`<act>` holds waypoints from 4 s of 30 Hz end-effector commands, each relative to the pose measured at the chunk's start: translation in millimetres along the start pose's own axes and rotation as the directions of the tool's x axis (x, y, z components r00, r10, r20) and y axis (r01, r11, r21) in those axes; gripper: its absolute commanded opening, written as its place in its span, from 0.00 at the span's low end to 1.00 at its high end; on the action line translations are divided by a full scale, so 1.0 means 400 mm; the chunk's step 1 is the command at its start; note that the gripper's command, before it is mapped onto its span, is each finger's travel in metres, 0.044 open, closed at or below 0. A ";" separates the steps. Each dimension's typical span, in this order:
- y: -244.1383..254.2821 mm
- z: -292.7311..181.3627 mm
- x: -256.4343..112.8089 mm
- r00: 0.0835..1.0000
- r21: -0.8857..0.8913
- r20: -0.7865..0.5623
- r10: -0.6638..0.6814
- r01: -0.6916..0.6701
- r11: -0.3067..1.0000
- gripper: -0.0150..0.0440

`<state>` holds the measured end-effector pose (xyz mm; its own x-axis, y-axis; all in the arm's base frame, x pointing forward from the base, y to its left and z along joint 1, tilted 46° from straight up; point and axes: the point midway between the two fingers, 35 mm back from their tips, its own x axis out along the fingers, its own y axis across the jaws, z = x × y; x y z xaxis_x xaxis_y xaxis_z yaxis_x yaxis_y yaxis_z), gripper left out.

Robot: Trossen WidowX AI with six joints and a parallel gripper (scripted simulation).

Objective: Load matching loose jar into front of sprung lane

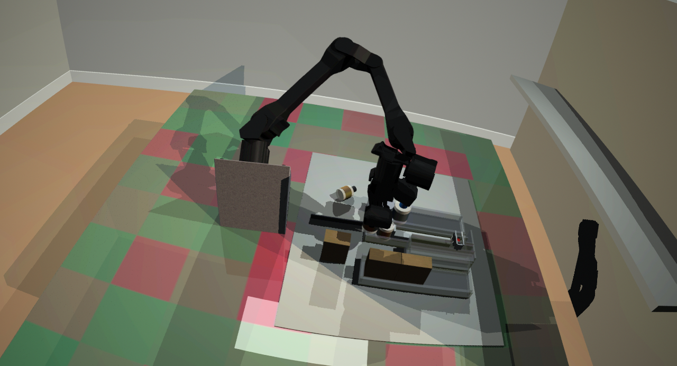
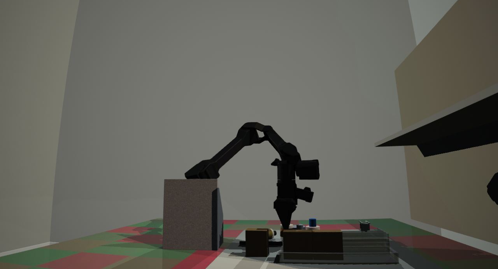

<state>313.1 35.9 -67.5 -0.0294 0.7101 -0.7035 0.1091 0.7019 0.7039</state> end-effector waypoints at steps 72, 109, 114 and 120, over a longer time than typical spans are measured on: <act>0.009 0.057 -0.010 1.000 -0.016 0.018 0.006 -0.005 1.000 0.25; 0.009 0.064 -0.003 1.000 -0.016 0.018 0.006 -0.005 1.000 0.25; 0.009 0.064 0.002 1.000 -0.016 0.018 0.006 -0.005 1.000 0.25; 0.009 0.064 0.008 1.000 -0.016 0.018 0.006 -0.005 1.000 0.25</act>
<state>335.4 37.5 -69.0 -0.0227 0.7096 -0.7042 0.1020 0.7024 0.7044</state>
